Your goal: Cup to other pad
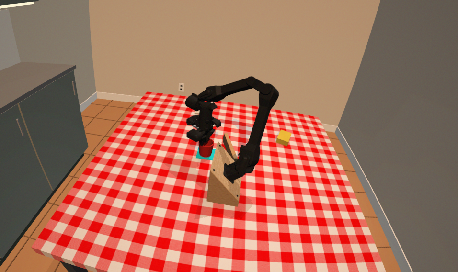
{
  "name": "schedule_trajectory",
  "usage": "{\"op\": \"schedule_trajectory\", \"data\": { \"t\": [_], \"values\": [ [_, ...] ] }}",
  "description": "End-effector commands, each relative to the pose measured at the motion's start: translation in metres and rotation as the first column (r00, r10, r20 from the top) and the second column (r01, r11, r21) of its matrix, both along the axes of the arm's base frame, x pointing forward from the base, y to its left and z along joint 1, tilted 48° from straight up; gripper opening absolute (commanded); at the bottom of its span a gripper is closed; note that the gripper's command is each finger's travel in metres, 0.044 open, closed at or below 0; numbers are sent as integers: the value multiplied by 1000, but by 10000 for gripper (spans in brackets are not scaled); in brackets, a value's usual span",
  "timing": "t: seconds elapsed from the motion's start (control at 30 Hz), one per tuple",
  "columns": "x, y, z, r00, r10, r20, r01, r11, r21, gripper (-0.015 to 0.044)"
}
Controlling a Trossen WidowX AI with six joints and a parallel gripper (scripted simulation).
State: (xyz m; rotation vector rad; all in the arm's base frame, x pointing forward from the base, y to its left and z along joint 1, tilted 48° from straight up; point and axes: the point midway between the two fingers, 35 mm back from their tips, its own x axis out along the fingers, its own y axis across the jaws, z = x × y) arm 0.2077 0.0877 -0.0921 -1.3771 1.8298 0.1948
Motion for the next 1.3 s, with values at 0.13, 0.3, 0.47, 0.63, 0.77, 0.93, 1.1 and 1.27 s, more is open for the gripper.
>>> {"op": "schedule_trajectory", "data": {
  "t": [0.13,0.3,0.47,0.63,0.77,0.93,1.1,1.27],
  "values": [
    [0,12,12,1000,-5,9,5,1000,9,128],
    [-1,9,10,1000,3,1,-3,1000,0,154],
    [-1,9,10,1000,3,1,-3,1000,0,285],
    [0,12,12,1000,2,2,-2,1000,1,416],
    [2,23,21,1000,1,3,-1,1000,4,440],
    [3,38,36,1000,-2,5,2,1000,7,440],
    [4,52,50,1000,-4,7,4,1000,10,440],
    [4,56,54,1000,-5,8,5,1000,11,440]
  ]
}}
